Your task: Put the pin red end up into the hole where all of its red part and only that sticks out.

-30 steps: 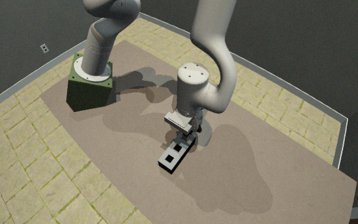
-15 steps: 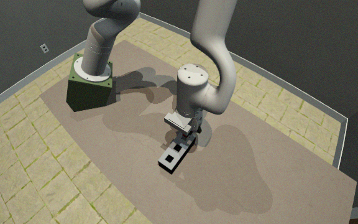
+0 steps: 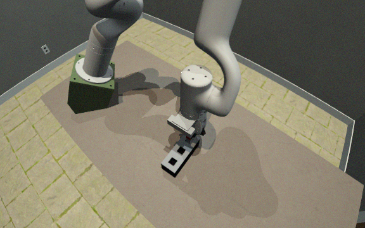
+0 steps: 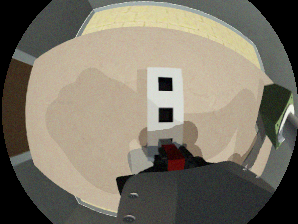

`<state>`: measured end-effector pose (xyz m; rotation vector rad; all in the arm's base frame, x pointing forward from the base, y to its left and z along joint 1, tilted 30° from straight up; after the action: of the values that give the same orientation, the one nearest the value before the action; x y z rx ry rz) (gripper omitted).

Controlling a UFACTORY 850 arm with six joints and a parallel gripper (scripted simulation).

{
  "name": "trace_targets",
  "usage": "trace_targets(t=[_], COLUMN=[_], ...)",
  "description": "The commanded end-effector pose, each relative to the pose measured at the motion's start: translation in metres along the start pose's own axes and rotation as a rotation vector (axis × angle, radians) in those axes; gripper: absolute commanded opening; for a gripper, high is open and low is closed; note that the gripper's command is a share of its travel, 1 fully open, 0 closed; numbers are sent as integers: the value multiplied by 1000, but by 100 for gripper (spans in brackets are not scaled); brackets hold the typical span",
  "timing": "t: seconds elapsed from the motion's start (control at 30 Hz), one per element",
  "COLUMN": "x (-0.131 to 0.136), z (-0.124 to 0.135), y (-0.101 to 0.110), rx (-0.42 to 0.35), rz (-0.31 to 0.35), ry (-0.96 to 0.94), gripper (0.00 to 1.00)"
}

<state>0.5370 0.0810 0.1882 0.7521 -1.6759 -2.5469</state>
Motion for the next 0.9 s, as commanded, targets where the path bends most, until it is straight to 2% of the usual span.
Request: trace_targets(t=[0.0, 0.87], x=[-1, -1], z=[0, 0], y=[1, -3], rx=[1, 1], rz=[-1, -1], ry=[0, 0], gripper=[0, 0])
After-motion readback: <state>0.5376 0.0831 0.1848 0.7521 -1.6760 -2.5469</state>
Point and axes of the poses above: the point where the finger pads meet when closed, its own y axis back along the fingers, its own x axis across the jaws, z = x × y, the point moved 3 cm from there along y, back along the fingers, and after that the axes turned 9 degrees about y, right-handed, at the moved point
